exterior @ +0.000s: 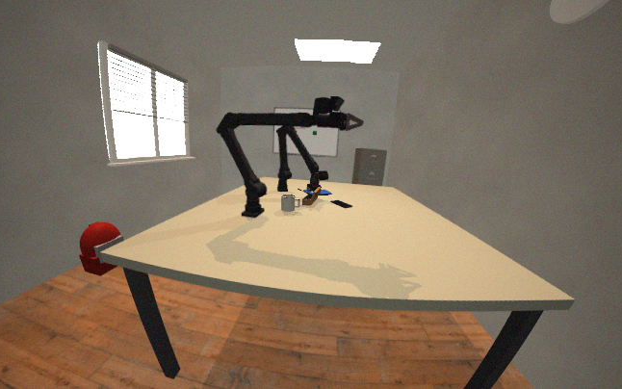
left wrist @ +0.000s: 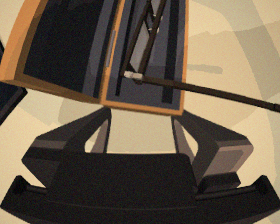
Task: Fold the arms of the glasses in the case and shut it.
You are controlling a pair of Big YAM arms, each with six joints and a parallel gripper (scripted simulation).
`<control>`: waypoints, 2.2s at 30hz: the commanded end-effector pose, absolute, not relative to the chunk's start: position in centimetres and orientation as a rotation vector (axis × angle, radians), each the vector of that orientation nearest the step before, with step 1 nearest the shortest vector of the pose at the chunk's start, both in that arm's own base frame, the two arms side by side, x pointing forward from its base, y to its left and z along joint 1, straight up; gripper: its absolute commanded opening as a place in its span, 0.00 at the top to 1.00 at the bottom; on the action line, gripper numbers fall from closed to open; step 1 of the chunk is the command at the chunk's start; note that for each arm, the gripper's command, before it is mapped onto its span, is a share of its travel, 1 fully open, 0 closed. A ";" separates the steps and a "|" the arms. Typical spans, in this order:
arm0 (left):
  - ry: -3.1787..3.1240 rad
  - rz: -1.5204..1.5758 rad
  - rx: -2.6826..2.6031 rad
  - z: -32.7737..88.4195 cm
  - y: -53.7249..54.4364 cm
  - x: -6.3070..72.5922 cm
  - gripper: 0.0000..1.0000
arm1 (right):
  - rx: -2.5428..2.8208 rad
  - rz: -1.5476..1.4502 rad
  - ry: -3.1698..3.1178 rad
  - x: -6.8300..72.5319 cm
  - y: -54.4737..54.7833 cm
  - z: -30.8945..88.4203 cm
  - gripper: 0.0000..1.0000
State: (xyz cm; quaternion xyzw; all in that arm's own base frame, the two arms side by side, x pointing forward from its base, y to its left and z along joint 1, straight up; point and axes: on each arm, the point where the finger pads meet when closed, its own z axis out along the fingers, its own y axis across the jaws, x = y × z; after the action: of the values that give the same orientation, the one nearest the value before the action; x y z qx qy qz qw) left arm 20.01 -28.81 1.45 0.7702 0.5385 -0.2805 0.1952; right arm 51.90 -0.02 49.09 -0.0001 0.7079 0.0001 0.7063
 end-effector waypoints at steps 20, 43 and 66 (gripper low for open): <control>1.487 -0.774 2.144 2.3 -28.8 20.5 0.43 | 0.014 0.085 1.646 53.0 3.7 46.5 1.00; 1.487 -0.774 2.144 2.3 -28.8 20.5 0.43 | 0.056 0.296 1.961 48.0 24.3 36.4 1.00; 1.487 -0.774 2.144 2.3 -28.8 20.5 0.43 | -0.090 0.238 2.154 31.1 40.0 26.8 1.00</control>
State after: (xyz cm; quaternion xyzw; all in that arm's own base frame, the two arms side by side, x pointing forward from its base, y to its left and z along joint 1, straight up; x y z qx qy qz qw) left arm 20.03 -28.80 1.48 0.7702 0.5385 -0.2803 0.1956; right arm 33.11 38.08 28.50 -0.0426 0.8684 0.0955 0.4847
